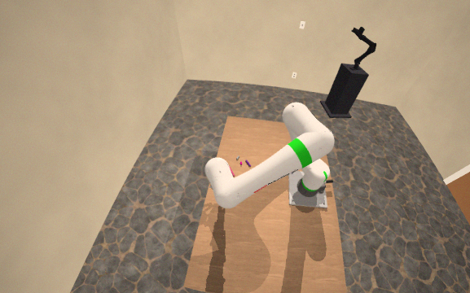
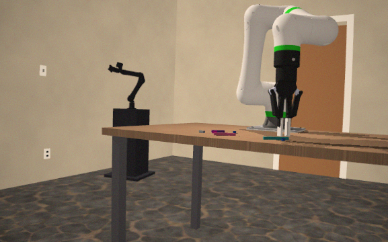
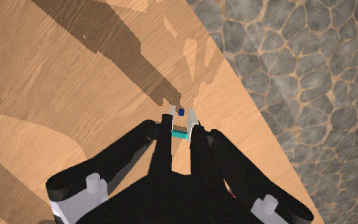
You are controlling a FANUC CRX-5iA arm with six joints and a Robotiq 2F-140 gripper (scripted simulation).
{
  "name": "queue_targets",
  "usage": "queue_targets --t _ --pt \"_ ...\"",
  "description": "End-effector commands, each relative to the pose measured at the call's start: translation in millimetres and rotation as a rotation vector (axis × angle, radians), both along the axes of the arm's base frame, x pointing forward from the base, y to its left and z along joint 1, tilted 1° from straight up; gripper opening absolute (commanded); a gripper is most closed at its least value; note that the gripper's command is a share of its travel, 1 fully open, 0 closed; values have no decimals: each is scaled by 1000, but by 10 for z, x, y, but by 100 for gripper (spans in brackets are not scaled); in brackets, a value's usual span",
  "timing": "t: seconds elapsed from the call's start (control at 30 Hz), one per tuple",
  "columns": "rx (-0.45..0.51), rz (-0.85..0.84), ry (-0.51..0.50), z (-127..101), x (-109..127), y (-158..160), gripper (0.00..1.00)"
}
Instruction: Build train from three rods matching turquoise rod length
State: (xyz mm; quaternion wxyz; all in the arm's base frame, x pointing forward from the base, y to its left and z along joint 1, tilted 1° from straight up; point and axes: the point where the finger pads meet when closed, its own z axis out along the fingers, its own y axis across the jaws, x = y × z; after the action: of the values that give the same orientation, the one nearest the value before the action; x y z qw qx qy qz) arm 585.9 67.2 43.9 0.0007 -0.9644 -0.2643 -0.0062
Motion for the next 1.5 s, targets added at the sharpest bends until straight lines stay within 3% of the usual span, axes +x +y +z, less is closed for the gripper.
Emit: queue_targets --t 0.0,1.47 --pt "0 0 0 2 2 0 15" --pt "0 0 0 -166 4 1 15"
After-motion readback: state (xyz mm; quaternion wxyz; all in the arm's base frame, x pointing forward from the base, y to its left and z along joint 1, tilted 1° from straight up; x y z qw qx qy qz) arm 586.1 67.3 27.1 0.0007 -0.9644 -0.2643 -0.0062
